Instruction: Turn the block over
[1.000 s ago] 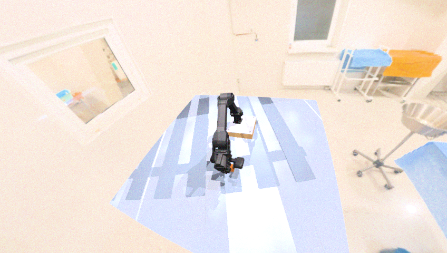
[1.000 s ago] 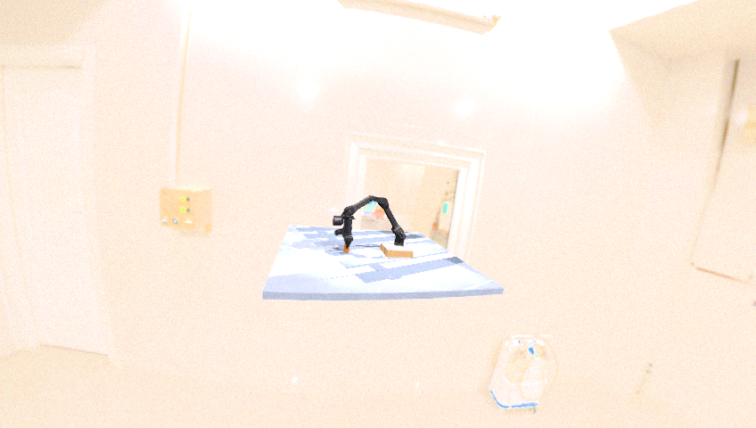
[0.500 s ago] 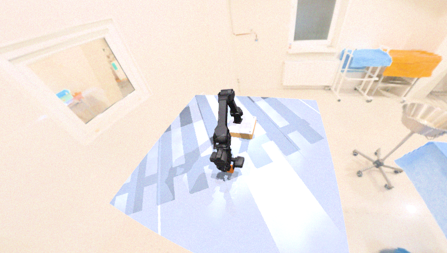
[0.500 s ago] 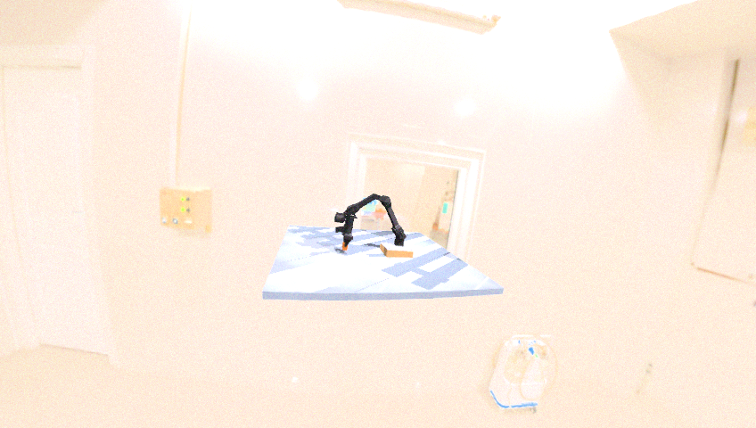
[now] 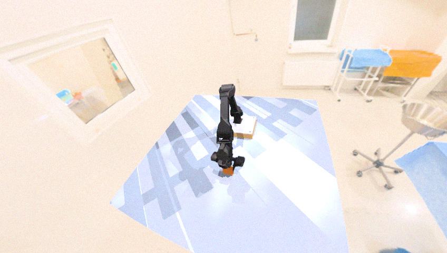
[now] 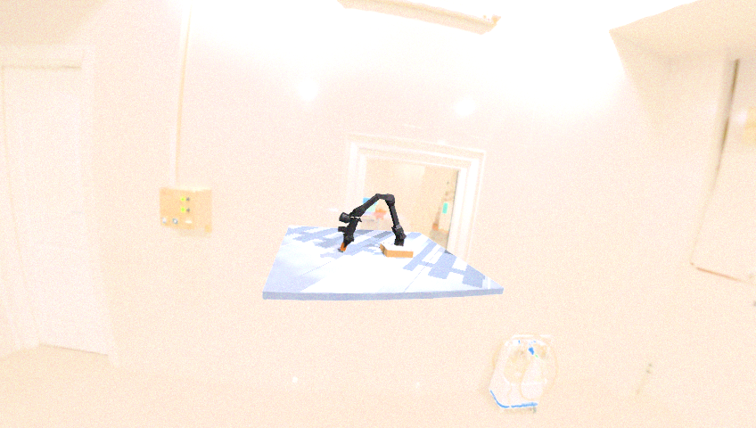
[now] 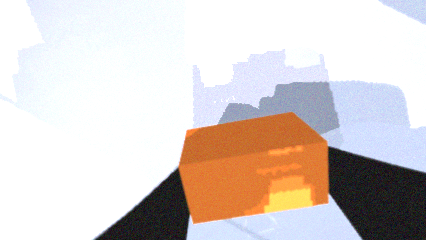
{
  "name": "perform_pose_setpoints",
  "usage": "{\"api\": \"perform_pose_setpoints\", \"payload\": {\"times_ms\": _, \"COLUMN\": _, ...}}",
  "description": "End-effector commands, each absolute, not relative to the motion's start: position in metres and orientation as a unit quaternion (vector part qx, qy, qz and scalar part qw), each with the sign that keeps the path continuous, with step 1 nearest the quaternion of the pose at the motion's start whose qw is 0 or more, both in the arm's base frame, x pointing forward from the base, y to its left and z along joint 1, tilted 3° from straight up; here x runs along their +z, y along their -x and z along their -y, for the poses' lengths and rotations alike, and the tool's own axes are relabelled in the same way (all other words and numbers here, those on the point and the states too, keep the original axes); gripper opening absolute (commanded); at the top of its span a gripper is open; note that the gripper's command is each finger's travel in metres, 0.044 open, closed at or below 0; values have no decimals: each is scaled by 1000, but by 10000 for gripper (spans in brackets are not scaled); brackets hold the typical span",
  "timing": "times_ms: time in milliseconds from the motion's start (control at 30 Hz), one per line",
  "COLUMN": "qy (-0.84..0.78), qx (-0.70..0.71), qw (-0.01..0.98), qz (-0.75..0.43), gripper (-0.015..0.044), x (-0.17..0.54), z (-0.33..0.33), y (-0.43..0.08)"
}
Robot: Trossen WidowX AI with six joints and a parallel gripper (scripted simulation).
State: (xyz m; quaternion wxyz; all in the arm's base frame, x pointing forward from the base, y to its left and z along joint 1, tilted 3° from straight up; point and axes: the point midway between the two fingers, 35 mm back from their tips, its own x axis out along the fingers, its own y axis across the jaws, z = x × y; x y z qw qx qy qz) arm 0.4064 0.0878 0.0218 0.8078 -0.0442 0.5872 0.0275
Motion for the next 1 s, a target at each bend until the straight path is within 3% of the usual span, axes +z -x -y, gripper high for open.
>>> {"api": "perform_pose_setpoints", "payload": {"times_ms": 0, "qy": 46, "qx": 29, "qw": 822, "qz": -567, "gripper": 0, "x": 23, "z": -87, "y": -406}}
{"api": "perform_pose_setpoints", "payload": {"times_ms": 967, "qy": 39, "qx": 38, "qw": 913, "qz": -405, "gripper": 0, "x": -1, "z": -89, "y": -410}}
